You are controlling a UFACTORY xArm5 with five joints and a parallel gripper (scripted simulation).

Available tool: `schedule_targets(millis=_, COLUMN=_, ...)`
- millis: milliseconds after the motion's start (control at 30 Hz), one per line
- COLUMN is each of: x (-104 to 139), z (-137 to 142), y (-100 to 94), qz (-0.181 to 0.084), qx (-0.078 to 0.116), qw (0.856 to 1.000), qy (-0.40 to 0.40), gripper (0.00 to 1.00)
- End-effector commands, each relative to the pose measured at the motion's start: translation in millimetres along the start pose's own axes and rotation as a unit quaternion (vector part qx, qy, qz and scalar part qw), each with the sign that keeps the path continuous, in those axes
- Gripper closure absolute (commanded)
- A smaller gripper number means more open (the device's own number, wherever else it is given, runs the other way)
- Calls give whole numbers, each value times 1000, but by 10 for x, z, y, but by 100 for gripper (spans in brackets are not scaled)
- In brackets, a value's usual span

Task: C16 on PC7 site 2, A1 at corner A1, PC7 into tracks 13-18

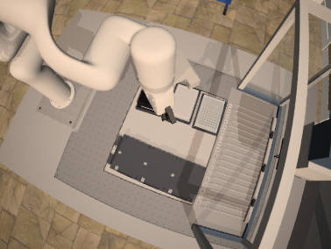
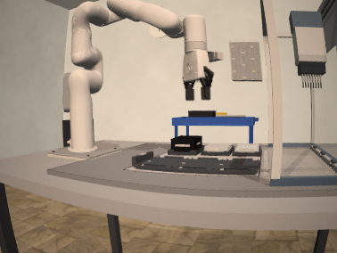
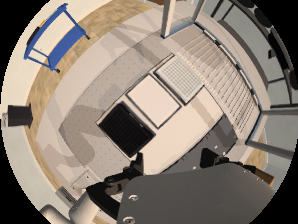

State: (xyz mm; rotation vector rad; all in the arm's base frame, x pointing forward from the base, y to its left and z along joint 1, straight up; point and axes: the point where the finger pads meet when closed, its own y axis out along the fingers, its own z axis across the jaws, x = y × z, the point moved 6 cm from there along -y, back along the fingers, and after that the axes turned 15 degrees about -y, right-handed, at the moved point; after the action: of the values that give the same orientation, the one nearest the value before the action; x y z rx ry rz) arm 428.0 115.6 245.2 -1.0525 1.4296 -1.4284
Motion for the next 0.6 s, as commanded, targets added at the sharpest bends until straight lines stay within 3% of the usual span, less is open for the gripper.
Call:
schedule_targets(millis=0, x=-273, z=26, y=108, qz=1, qx=1, qw=995, qy=-97, gripper=0)
schedule_targets(millis=267, x=-546, z=31, y=233, qz=1, qx=2, qw=981, qy=-196, gripper=0)
schedule_targets(millis=567, x=-955, z=38, y=419, qz=1, qx=2, qw=940, qy=-340, gripper=0)
